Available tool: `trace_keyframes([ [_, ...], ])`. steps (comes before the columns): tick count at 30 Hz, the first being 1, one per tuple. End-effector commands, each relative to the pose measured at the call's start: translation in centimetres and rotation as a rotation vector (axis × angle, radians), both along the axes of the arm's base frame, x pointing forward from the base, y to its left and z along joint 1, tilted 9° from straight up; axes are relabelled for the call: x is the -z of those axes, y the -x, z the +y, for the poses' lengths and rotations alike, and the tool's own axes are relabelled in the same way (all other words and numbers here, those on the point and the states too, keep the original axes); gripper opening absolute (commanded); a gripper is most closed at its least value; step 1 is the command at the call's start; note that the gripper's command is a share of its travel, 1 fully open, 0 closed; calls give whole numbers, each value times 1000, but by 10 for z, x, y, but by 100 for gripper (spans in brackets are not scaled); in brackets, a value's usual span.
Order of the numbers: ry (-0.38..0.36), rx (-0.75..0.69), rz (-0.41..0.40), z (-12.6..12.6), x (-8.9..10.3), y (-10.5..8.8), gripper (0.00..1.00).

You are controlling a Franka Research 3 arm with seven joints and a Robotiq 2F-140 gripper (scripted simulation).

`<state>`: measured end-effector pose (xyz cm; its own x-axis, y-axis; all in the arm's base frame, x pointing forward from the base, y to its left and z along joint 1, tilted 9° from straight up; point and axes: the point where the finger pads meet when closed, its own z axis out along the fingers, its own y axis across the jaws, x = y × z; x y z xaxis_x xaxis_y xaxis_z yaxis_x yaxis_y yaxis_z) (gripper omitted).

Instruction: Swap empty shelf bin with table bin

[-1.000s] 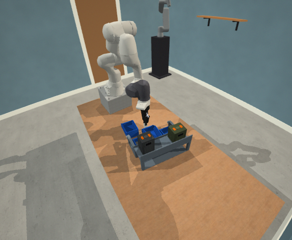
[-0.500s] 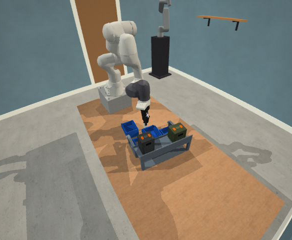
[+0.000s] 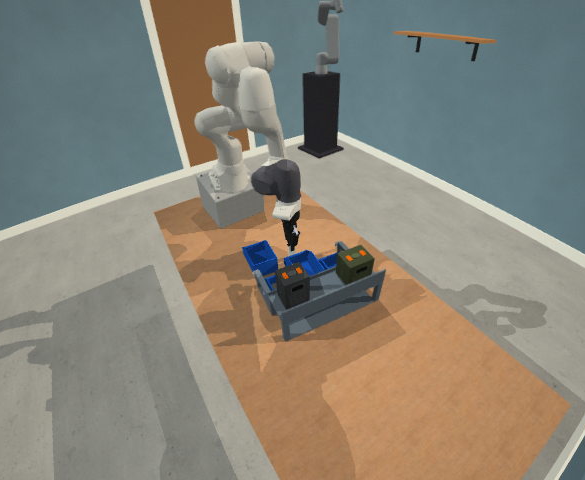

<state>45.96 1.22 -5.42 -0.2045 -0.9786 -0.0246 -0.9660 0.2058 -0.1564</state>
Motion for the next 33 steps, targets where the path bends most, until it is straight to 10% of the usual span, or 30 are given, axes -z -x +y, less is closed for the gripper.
trace_keyframes([
  [1, -2, 5, -1, 1, 0, -1, 0],
  [33, -2, 5, -1, -2, -2, -17, 0],
])
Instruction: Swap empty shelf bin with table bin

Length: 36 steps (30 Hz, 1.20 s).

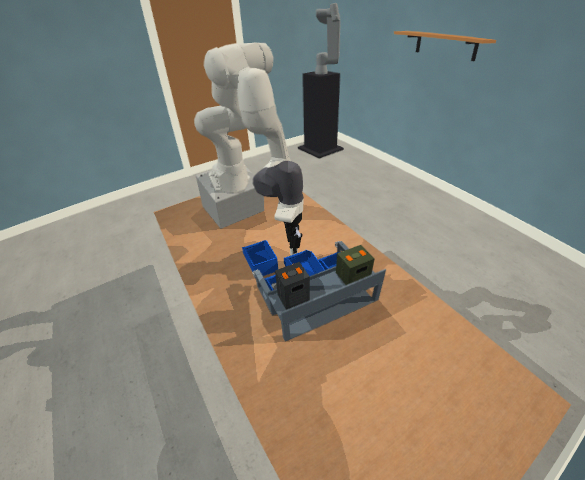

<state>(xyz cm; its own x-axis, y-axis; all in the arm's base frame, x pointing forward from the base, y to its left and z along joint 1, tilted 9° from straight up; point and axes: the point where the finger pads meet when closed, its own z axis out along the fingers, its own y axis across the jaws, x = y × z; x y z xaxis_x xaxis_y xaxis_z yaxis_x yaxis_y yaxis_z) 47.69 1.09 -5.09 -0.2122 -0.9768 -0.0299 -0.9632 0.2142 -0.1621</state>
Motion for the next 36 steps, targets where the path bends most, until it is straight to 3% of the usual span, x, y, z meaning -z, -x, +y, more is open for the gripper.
trace_keyframes([
  [1, 2, -3, 6, -1, 1, 1, 0],
  [24, 2, -3, 6, -2, 0, -2, 0],
  [36, 2, -3, 6, -4, -1, -14, 0],
])
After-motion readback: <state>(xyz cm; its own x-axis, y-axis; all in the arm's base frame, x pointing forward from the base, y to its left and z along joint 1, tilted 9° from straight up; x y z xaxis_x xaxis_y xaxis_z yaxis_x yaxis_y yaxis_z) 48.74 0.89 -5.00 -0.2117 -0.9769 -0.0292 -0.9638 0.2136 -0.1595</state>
